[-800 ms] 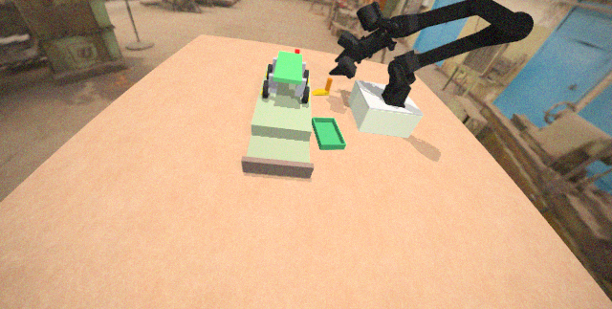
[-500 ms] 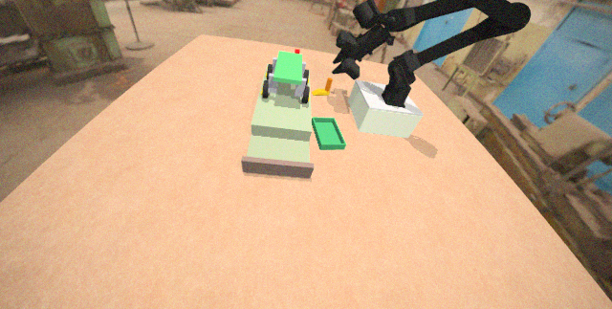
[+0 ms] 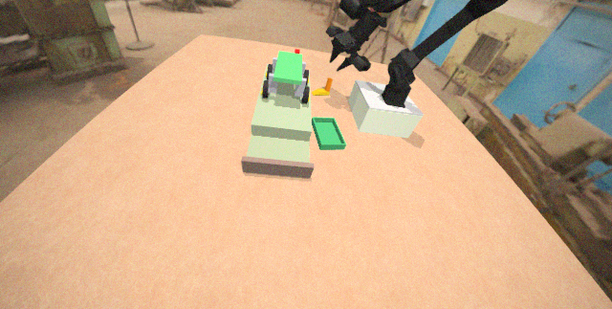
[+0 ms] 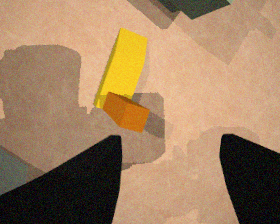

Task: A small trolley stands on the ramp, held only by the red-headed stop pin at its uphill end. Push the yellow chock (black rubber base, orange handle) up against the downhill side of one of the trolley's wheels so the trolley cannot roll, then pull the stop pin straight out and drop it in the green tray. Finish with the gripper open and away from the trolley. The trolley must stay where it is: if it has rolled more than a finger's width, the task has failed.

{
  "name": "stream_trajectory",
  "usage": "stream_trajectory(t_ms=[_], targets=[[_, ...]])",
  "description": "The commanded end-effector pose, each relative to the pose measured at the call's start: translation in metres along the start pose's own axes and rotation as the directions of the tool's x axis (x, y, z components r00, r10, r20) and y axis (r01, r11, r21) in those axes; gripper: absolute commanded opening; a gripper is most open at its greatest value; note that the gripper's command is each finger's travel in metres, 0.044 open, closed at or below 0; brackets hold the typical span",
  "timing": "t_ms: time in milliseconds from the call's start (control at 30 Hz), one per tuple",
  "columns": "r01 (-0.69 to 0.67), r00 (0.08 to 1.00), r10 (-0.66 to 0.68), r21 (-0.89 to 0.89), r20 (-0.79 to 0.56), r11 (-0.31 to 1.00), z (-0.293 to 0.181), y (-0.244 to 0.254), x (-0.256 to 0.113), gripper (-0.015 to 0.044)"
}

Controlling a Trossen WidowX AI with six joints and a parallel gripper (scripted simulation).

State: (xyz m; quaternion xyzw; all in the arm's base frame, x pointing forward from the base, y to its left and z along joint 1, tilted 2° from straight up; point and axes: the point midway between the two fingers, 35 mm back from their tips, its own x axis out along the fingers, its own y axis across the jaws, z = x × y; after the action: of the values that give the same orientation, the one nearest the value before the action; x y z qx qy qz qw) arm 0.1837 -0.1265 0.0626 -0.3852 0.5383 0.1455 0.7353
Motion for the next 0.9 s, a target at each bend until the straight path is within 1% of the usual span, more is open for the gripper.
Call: stream_trajectory(t_ms=[0,100,233,367,500,600,667,867], targets=[[-0.069,0.998,0.066,-0.214,-0.022,0.974,0.001,-0.005,-0.003,0.019],[-0.119,0.993,0.114,-0.36,-0.036,0.925,0.001,-0.007,-0.004,0.019],[-0.179,0.983,0.178,-0.54,-0.055,0.823,0.002,-0.009,-0.005,0.019],[-0.223,0.968,0.24,-0.697,-0.076,0.682,0.003,-0.013,-0.007,0.019],[-0.246,0.949,0.301,-0.824,-0.097,0.511,0.004,-0.015,-0.008,0.019],[-0.246,0.935,0.337,-0.885,-0.11,0.394,0.005,-0.017,-0.009,0.019],[-0.243,0.929,0.351,-0.905,-0.114,0.349,0.005,-0.018,-0.009,0.019],[-0.243,0.929,0.353,-0.907,-0.115,0.343,0.005,-0.018,-0.009,0.019]])
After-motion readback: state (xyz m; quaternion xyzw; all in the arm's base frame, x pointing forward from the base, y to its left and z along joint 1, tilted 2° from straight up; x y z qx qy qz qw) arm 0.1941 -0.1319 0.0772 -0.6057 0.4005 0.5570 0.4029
